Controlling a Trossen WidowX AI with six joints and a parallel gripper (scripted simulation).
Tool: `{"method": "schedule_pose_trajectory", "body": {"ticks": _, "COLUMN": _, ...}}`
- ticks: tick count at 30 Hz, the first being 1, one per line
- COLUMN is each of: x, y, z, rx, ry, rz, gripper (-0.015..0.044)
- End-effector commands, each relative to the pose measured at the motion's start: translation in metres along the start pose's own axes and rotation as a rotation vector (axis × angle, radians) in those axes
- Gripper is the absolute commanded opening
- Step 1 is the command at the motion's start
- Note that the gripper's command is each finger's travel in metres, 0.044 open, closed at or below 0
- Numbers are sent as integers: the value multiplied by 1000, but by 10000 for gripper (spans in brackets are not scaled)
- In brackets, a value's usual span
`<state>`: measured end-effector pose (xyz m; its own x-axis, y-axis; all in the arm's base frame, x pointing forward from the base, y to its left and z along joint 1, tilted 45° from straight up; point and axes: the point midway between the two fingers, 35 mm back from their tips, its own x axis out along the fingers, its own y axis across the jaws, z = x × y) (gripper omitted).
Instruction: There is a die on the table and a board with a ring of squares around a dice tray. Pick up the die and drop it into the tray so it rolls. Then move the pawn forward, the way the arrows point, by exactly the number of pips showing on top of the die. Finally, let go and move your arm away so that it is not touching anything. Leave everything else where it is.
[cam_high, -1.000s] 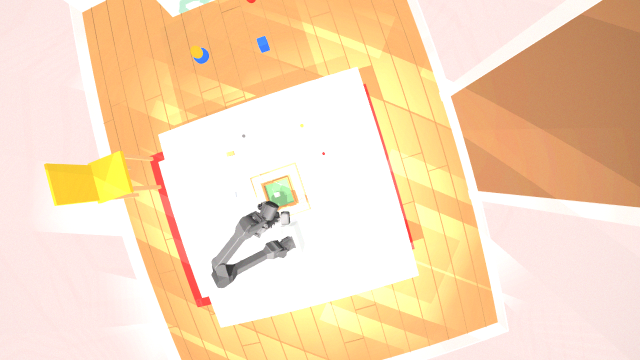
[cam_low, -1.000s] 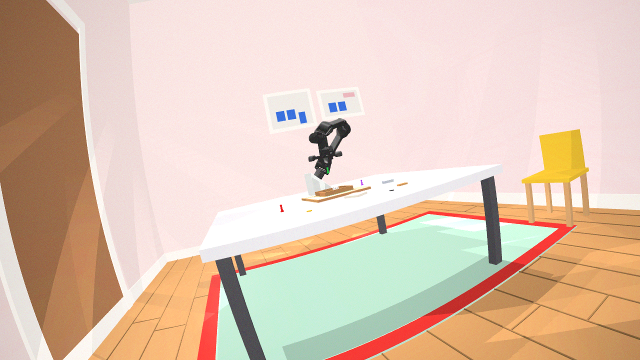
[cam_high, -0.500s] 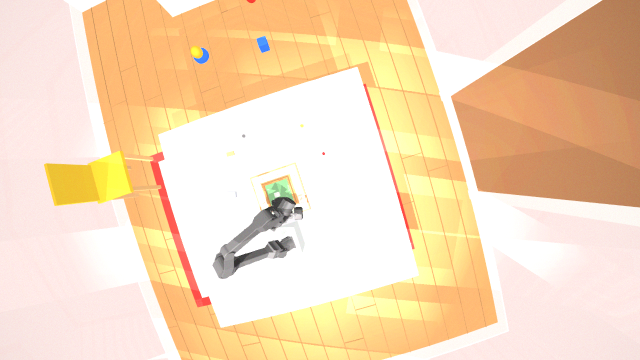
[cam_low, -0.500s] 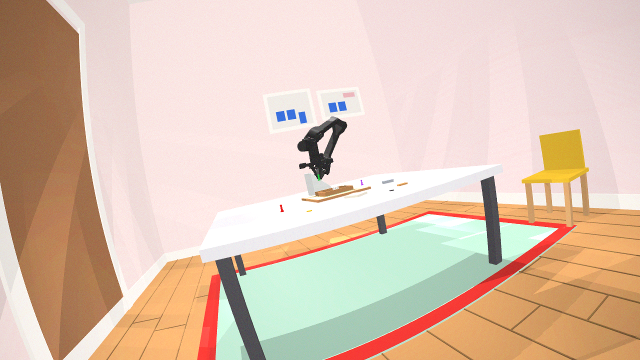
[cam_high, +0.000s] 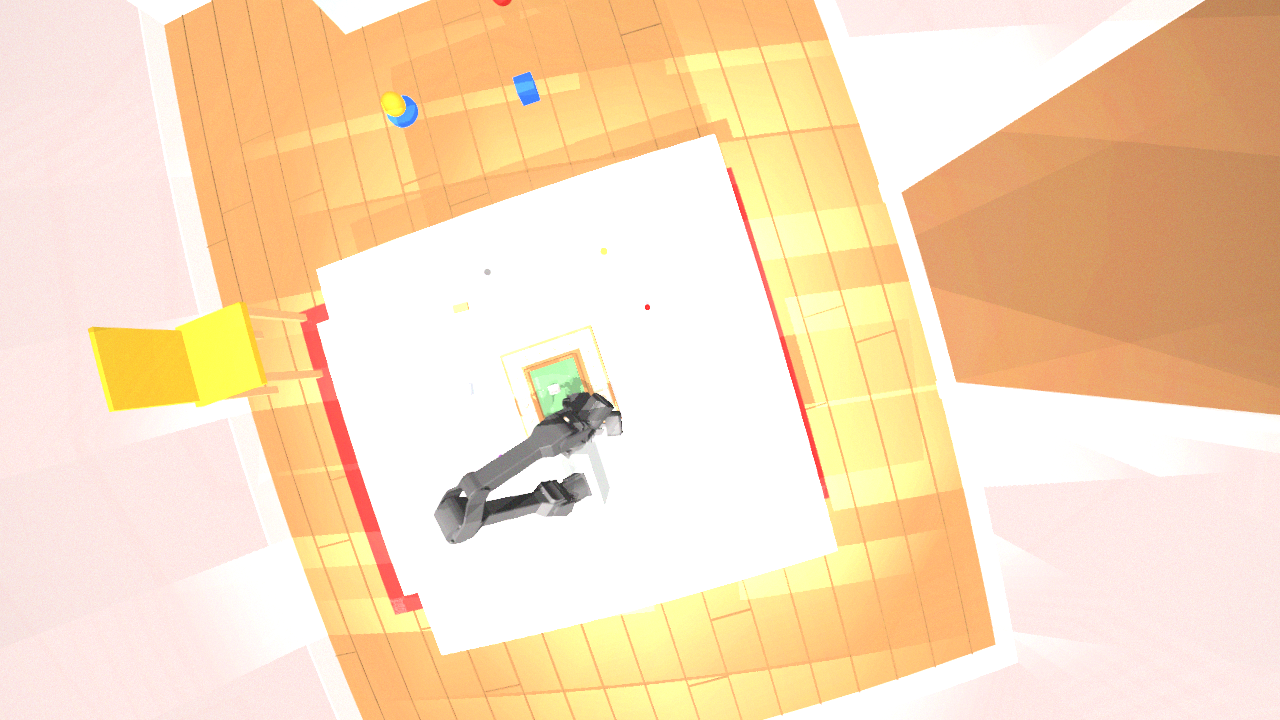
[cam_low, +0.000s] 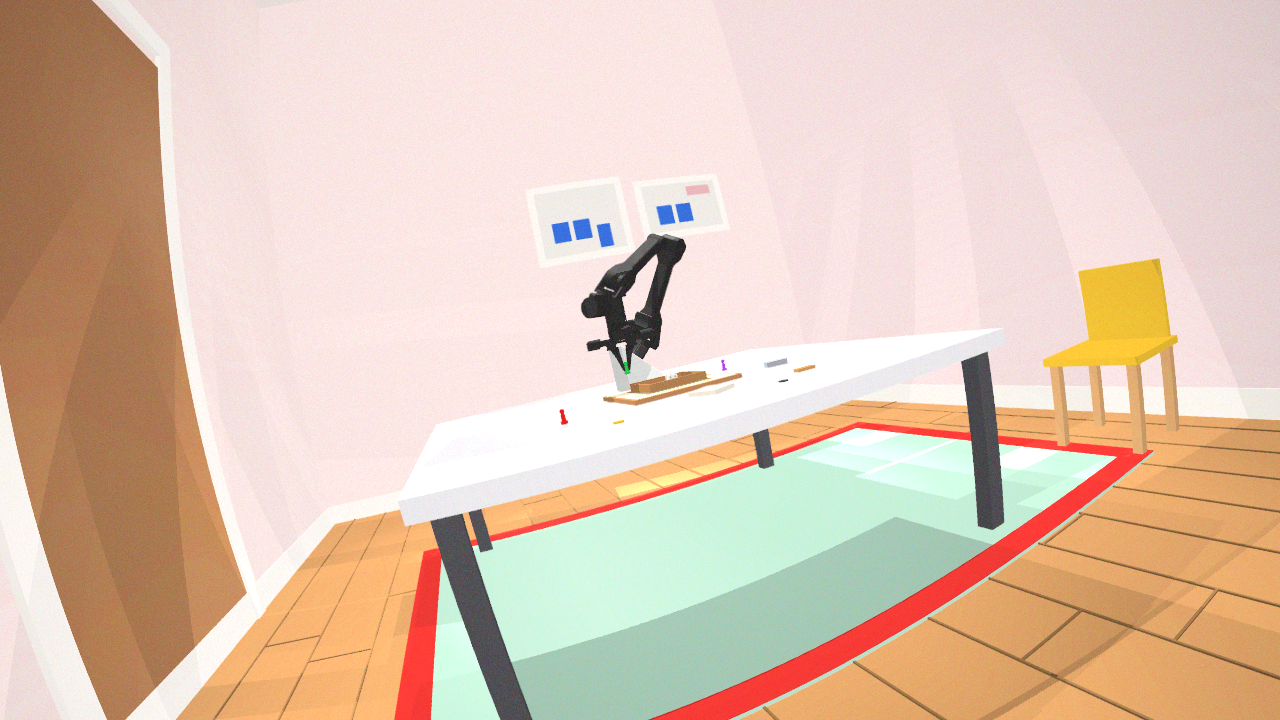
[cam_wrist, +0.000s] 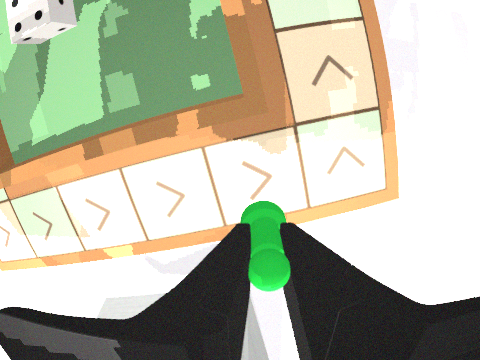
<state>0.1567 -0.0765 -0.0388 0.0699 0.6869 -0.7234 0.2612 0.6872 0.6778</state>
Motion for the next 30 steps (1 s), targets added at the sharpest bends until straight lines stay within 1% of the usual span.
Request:
{"method": "schedule_pose_trajectory", "body": {"ticks": 1, "x": 14, "y": -1, "z": -1, "rx": -1, "ry": 3, "rz": 4, "gripper": 0}}
{"method": "schedule_pose_trajectory", "body": {"ticks": 5, "x": 32, "y": -1, "z": -1, "rx": -1, "ry": 3, "rz": 6, "gripper": 0}}
{"method": "schedule_pose_trajectory", "body": {"ticks": 12, "x": 34, "y": -1, "z": -1, "rx": -1, "ry": 3, "rz": 6, "gripper": 0}}
{"method": "schedule_pose_trajectory", "body": {"ticks": 23, "x": 50, "y": 0, "z": -2, "rx": -1, "ry": 3, "rz": 6, "gripper": 0}}
{"method": "schedule_pose_trajectory", "body": {"ticks": 24, "x": 45, "y": -1, "z": -1, "rx": -7, "ry": 4, "rz": 3, "gripper": 26}}
{"method": "schedule_pose_trajectory", "body": {"ticks": 30, "x": 45, "y": -1, "z": -1, "rx": -7, "ry": 4, "rz": 3, "gripper": 184}}
